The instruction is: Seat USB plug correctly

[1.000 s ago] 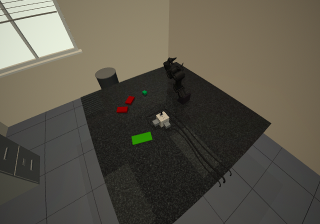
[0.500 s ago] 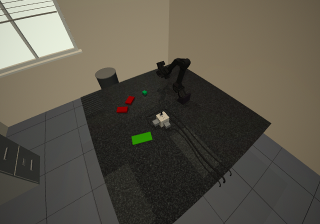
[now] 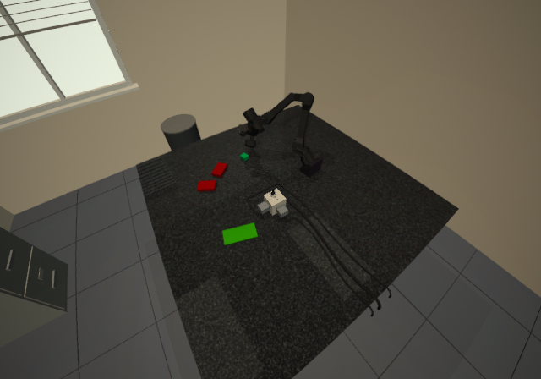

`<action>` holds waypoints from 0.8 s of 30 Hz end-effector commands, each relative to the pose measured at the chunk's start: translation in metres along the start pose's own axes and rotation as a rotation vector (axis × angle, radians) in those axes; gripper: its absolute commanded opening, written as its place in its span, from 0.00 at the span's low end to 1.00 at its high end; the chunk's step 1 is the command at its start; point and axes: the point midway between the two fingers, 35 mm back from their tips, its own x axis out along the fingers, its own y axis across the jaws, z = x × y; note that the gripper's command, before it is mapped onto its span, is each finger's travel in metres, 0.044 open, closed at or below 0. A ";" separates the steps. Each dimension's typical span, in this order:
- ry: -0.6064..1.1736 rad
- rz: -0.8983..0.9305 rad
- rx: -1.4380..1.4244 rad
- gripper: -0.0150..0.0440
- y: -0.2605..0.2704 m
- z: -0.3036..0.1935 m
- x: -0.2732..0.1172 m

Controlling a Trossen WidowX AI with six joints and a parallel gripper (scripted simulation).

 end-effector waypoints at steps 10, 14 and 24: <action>-0.031 0.444 0.247 1.00 0.120 0.072 -0.042; 0.085 0.612 0.401 1.00 0.179 0.088 -0.080; 0.342 0.757 0.569 1.00 0.261 0.090 -0.162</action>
